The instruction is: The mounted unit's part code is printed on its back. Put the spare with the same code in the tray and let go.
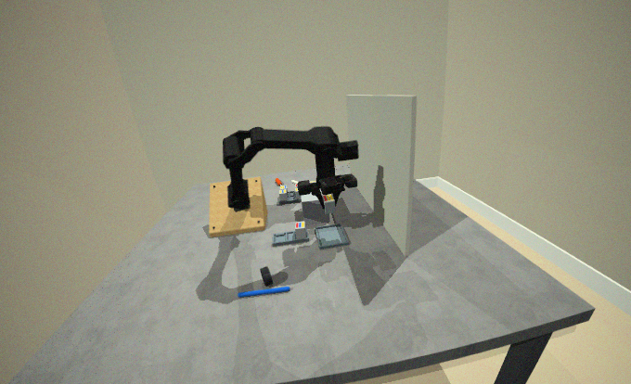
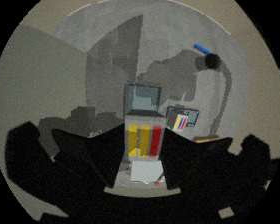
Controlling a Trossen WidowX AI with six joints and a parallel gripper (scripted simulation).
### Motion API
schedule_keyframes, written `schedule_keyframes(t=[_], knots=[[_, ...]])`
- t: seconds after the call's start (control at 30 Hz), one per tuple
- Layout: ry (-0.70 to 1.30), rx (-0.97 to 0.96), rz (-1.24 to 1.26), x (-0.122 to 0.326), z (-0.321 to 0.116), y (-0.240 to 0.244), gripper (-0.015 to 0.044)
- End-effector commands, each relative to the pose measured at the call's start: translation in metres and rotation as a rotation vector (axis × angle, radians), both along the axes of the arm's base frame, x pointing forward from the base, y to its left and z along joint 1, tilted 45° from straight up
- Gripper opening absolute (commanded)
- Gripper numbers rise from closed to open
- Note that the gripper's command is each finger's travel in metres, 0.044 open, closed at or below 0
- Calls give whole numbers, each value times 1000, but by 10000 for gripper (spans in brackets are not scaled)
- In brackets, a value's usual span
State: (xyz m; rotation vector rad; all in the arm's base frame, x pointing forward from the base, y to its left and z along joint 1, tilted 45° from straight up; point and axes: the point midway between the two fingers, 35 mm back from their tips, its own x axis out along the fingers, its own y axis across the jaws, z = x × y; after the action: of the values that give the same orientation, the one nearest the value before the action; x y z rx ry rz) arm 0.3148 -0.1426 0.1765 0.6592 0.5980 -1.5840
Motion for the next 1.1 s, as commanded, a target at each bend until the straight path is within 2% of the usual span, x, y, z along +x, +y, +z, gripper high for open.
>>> schedule_keyframes(t=[0.0, 1.07], knots=[[4, -1, 3, 0, -4, -3, 0], [3, 0, 3, 0, -24, -23, 0]])
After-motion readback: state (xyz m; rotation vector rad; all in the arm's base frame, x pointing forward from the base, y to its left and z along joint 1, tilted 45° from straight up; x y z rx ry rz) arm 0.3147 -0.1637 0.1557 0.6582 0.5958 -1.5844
